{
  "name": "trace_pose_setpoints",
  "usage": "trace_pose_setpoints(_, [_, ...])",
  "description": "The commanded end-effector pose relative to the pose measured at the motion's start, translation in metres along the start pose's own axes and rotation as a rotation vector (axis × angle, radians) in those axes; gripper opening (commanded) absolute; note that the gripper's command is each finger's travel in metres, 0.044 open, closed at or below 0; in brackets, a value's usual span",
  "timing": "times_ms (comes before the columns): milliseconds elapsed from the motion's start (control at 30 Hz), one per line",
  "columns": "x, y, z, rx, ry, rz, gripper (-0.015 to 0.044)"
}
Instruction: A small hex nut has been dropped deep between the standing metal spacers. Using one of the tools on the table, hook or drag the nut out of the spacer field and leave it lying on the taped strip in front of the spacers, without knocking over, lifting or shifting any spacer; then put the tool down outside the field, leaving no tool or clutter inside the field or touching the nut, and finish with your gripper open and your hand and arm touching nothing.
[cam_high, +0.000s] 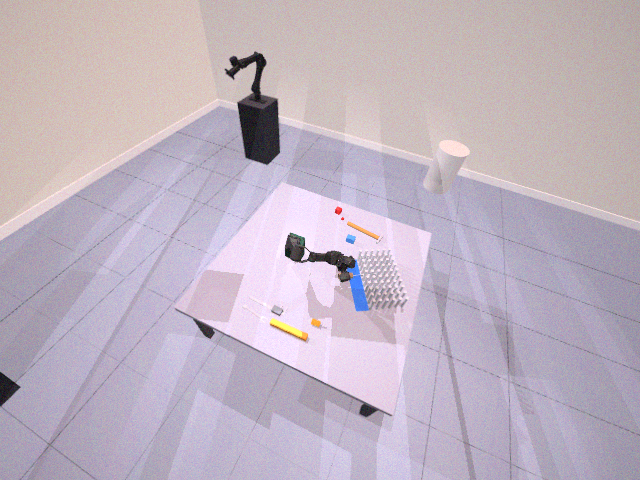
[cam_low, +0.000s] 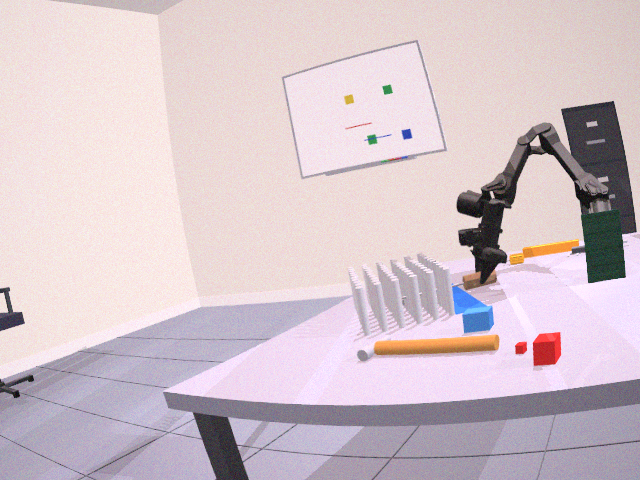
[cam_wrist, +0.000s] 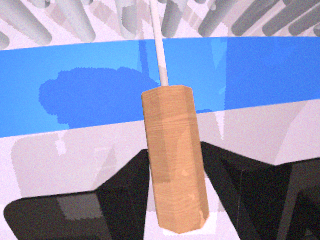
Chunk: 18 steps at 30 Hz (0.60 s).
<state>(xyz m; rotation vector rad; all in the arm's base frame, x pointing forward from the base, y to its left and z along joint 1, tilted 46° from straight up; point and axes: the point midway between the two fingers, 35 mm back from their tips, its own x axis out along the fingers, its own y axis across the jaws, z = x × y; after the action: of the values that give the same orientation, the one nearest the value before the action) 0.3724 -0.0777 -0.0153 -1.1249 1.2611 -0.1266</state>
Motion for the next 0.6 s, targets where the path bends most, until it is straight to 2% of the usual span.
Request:
trace_pose_setpoints(0, [0.001, -0.002, 0.003, 0.006, 0.0, -0.004, 0.0])
trace_pose_setpoints(567, [0.004, -0.001, 0.013, 0.006, 0.0, -0.004, 0.0])
